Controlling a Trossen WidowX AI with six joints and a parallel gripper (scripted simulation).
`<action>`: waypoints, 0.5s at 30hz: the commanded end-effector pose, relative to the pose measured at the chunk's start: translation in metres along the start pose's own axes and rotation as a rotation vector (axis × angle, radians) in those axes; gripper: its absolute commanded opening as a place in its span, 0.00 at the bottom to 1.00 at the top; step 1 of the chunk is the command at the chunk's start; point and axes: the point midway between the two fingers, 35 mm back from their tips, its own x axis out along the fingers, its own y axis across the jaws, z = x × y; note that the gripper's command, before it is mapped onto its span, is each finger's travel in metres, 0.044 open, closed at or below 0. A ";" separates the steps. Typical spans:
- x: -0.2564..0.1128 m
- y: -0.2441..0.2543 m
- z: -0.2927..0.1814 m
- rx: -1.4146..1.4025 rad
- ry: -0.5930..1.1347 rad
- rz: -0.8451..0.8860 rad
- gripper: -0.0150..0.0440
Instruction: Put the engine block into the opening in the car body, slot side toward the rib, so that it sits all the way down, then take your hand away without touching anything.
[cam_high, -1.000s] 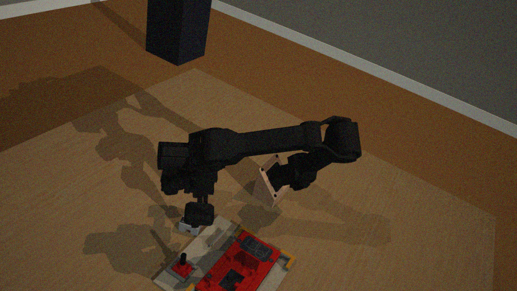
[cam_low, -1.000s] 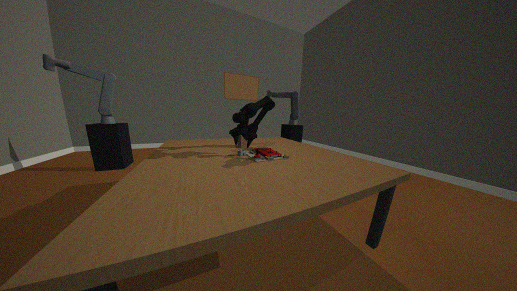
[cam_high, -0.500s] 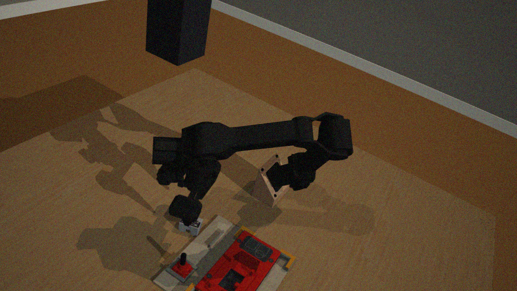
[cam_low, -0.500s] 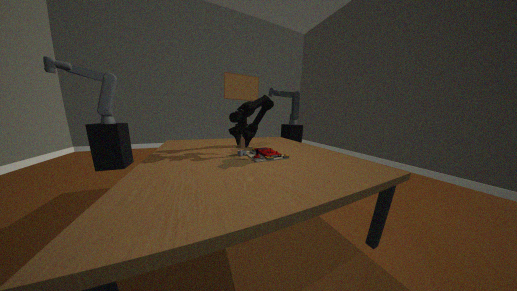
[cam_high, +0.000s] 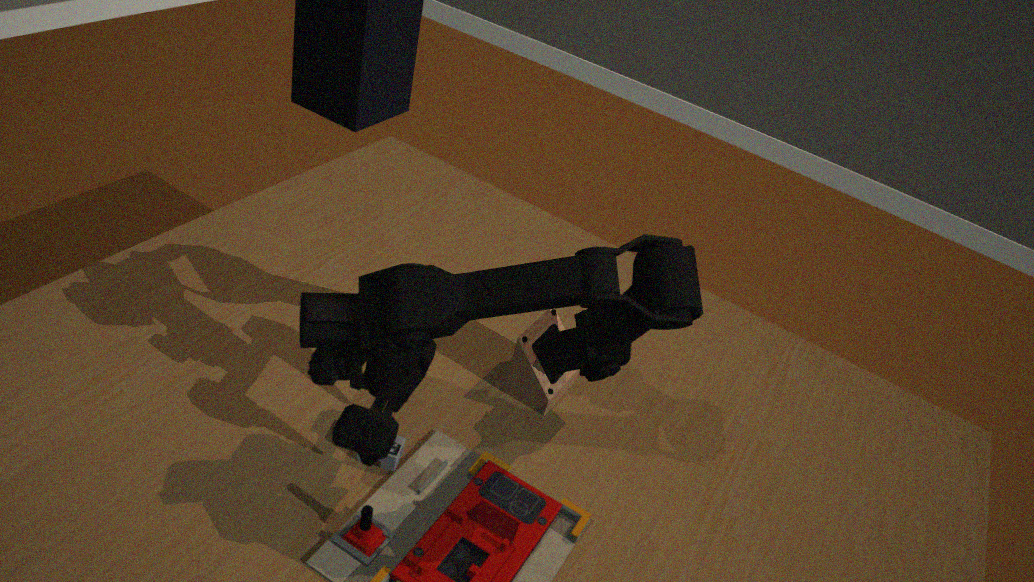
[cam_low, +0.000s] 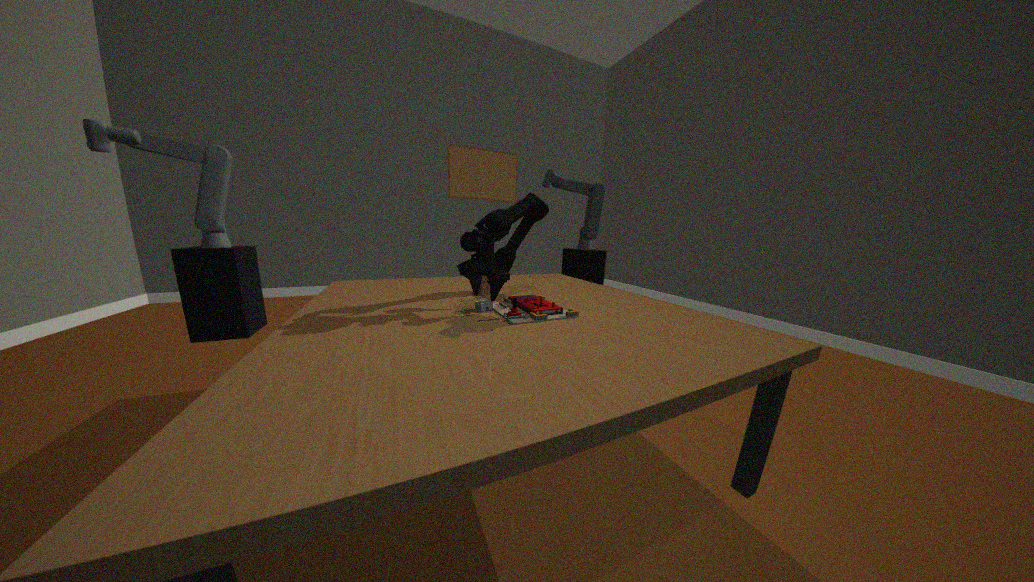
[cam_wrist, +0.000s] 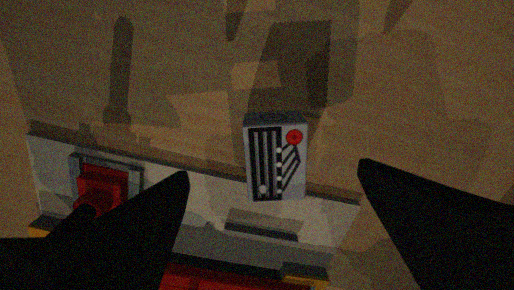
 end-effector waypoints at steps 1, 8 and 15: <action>0.008 -0.002 -0.001 0.011 0.012 -0.001 1.00; 0.020 -0.002 -0.002 0.011 0.013 0.000 1.00; 0.022 -0.002 -0.002 0.011 0.013 0.000 0.82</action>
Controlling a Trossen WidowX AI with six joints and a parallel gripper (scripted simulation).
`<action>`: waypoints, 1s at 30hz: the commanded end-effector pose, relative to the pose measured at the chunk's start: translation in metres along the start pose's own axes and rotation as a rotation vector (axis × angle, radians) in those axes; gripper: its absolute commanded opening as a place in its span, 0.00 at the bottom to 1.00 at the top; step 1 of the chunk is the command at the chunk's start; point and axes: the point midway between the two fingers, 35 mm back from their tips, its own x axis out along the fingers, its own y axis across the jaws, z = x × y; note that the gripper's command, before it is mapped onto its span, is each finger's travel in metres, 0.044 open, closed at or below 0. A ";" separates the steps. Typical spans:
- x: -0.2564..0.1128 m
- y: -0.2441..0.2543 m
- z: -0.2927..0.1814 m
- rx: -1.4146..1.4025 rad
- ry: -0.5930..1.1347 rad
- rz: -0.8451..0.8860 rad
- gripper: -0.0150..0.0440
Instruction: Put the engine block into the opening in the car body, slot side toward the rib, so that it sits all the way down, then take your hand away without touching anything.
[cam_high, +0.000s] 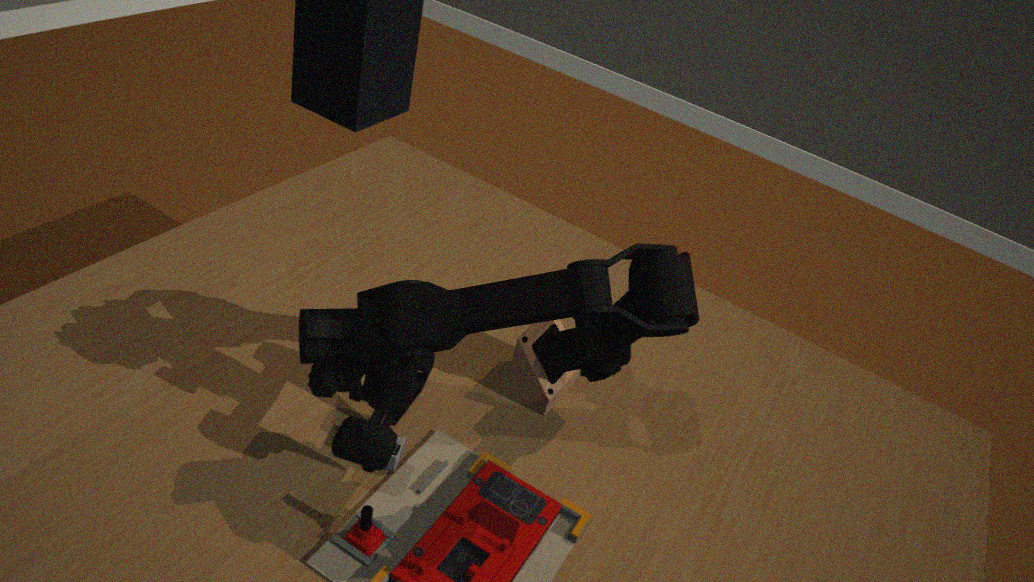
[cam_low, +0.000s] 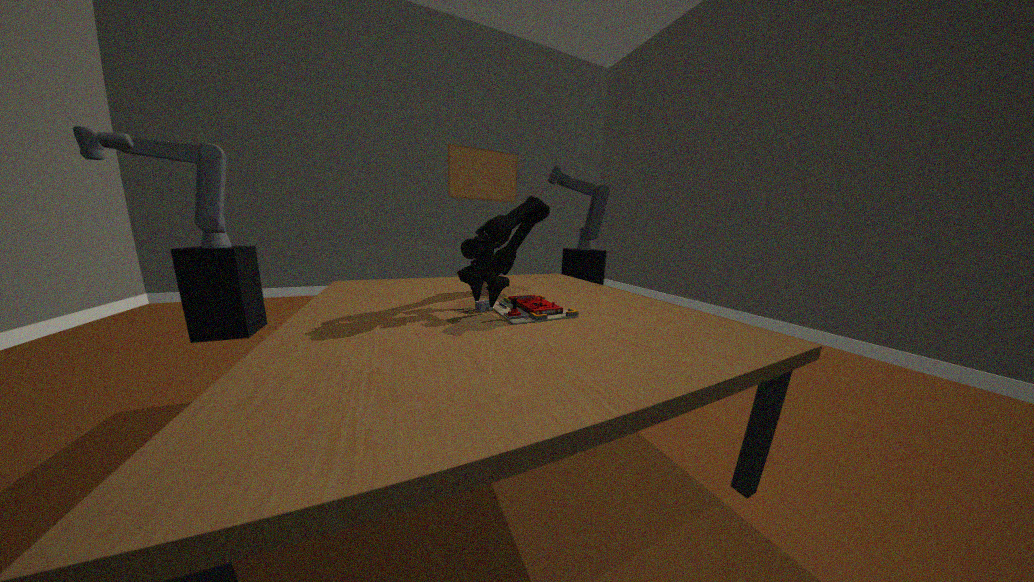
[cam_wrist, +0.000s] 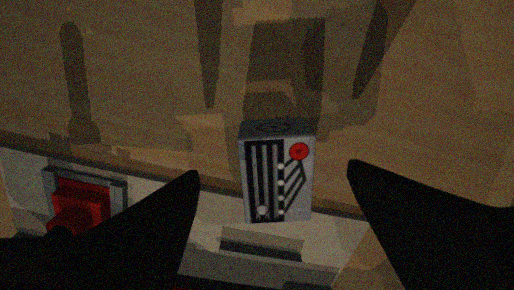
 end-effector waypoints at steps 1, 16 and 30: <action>0.003 -0.001 -0.001 0.009 0.008 0.001 0.78; 0.002 -0.001 -0.001 0.009 0.008 0.001 0.34; -0.038 0.003 0.005 0.010 0.002 0.000 0.25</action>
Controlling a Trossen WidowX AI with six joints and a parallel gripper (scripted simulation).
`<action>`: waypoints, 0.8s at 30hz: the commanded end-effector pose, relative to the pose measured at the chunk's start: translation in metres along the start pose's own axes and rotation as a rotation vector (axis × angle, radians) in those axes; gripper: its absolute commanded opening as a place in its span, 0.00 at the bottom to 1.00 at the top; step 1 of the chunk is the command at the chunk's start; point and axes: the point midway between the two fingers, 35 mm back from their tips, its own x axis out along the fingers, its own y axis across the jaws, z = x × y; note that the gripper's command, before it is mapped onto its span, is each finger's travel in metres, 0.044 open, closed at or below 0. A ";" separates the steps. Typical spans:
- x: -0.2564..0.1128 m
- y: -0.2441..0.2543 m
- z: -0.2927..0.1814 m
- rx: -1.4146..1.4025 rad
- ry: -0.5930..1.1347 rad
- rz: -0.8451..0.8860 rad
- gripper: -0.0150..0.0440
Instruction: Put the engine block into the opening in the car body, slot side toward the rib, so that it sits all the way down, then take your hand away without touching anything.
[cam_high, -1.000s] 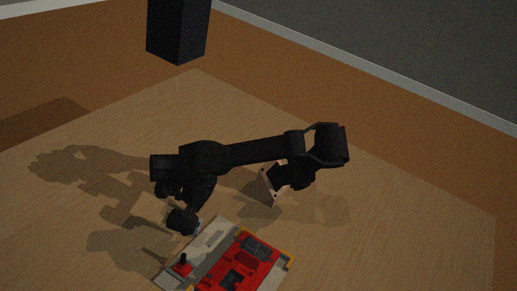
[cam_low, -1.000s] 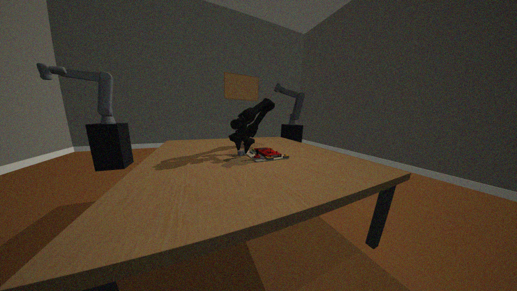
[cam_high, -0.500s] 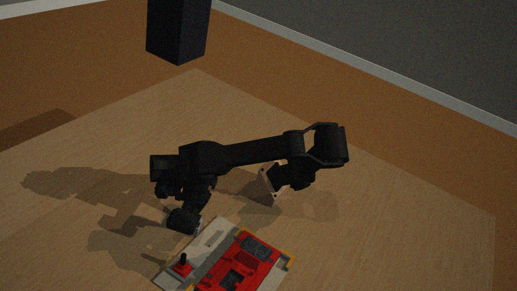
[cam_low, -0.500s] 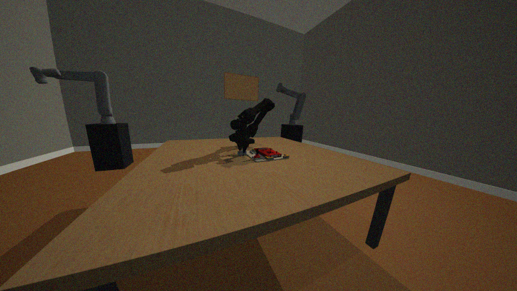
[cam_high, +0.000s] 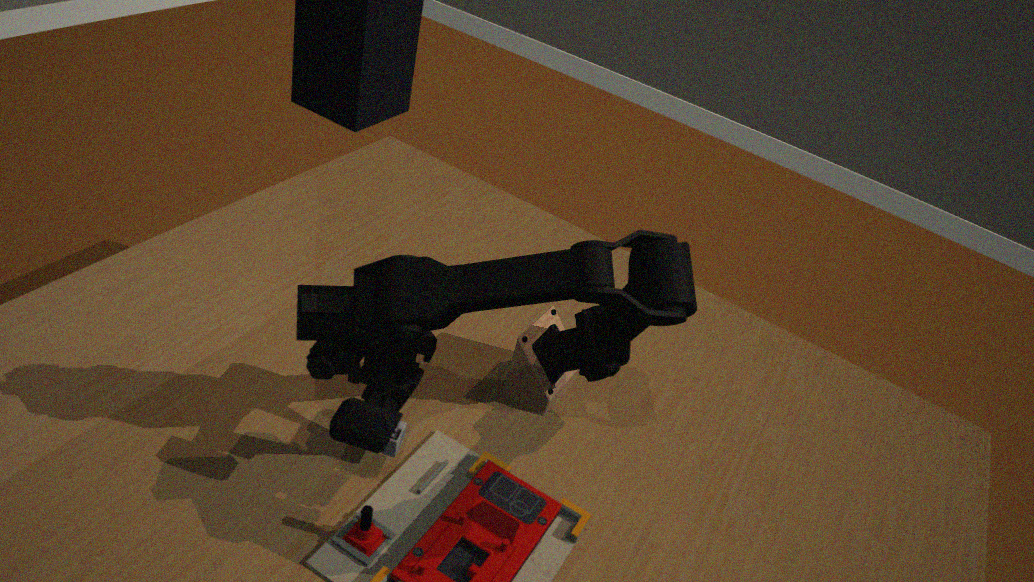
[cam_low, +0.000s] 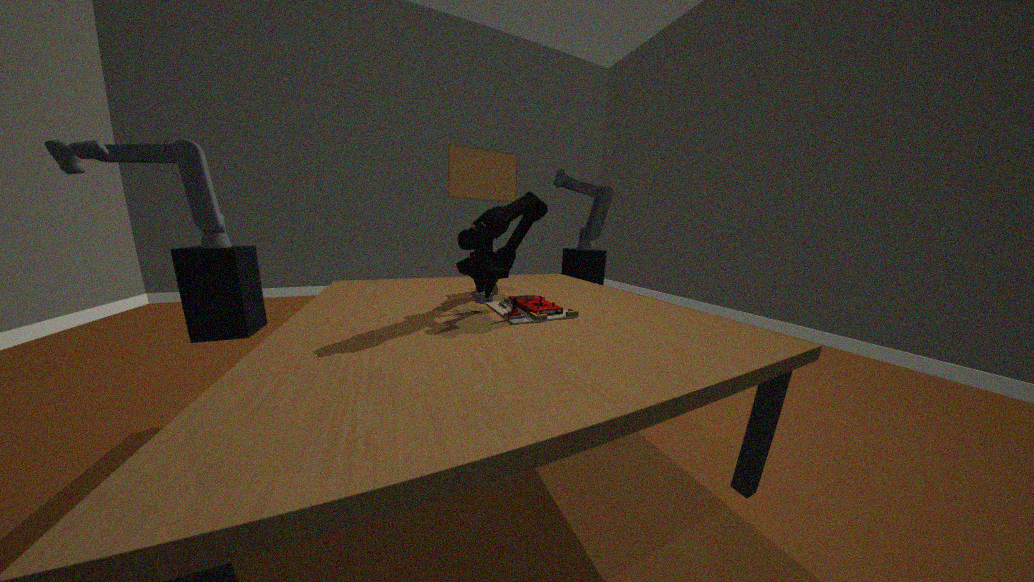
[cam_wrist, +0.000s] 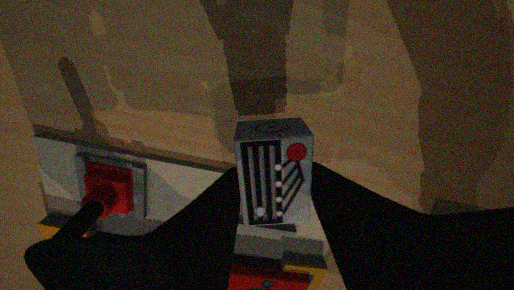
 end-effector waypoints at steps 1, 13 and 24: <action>-0.015 0.003 0.003 -0.011 -0.016 0.003 0.25; -0.053 0.002 0.002 -0.010 -0.017 0.002 0.25; -0.088 -0.001 -0.002 -0.010 -0.015 0.001 0.25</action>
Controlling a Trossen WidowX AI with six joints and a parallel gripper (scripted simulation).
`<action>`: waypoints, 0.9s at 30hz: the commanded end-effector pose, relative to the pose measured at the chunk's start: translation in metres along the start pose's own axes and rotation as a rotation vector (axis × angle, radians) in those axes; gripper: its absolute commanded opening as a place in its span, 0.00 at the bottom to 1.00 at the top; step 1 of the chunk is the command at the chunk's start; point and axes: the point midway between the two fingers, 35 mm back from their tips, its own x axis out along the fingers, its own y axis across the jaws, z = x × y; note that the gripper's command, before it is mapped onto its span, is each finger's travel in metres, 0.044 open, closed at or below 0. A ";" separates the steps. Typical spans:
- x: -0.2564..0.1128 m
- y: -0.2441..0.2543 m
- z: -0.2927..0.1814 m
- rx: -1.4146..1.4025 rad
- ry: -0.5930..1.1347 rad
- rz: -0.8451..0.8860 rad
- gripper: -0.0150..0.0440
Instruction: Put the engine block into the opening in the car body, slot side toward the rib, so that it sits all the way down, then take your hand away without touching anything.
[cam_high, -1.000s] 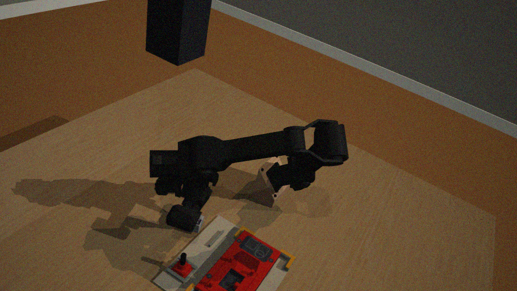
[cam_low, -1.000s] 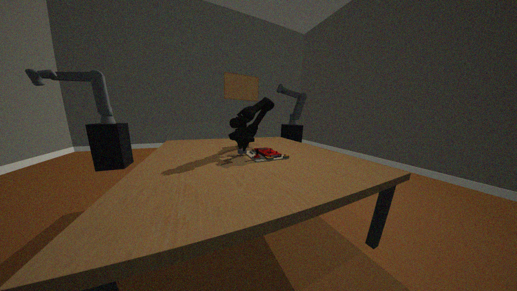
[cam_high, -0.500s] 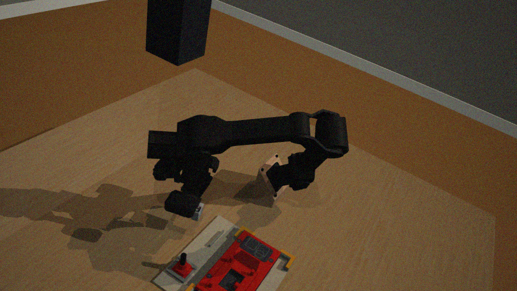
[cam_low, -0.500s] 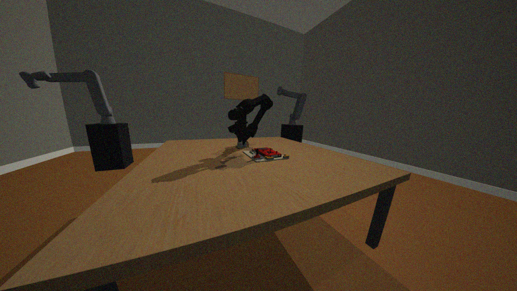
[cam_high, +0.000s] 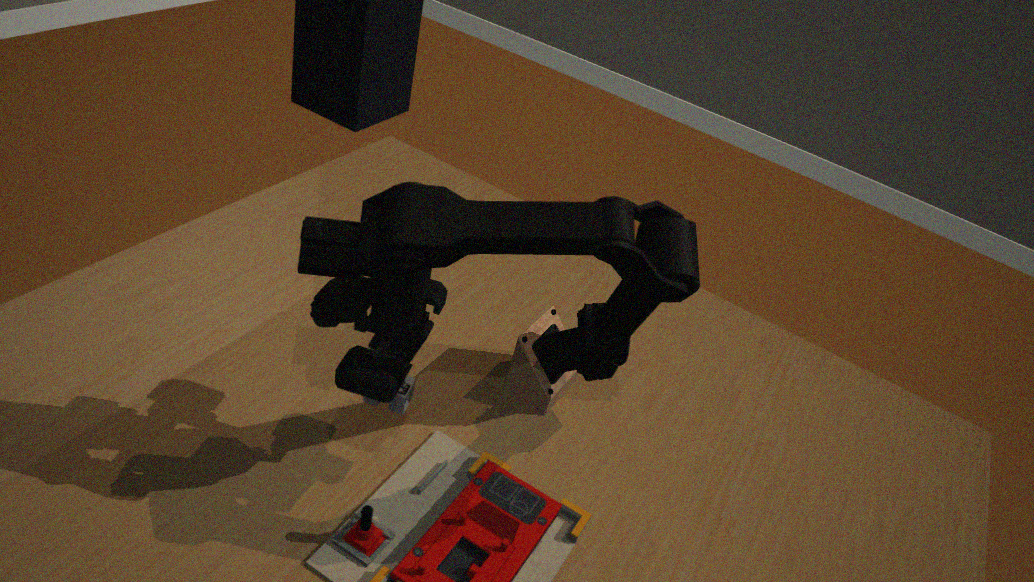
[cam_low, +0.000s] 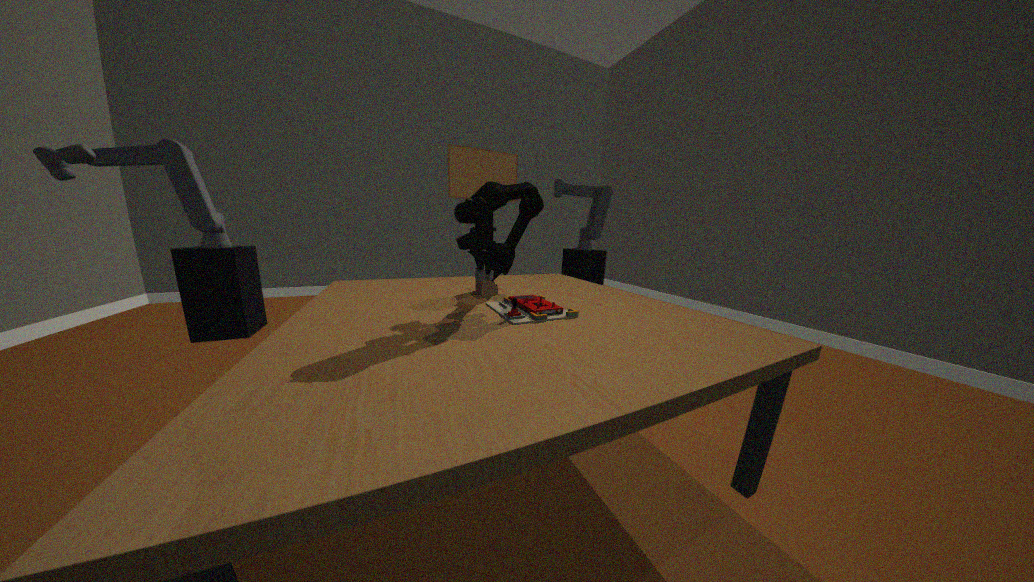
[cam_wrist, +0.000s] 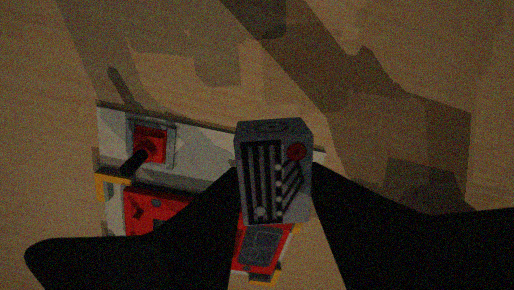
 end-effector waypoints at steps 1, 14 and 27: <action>-0.016 0.000 -0.001 -0.011 -0.017 0.002 0.25; -0.014 0.017 -0.013 -0.148 -0.027 -0.001 0.25; 0.000 0.047 -0.036 -0.391 -0.040 -0.009 0.25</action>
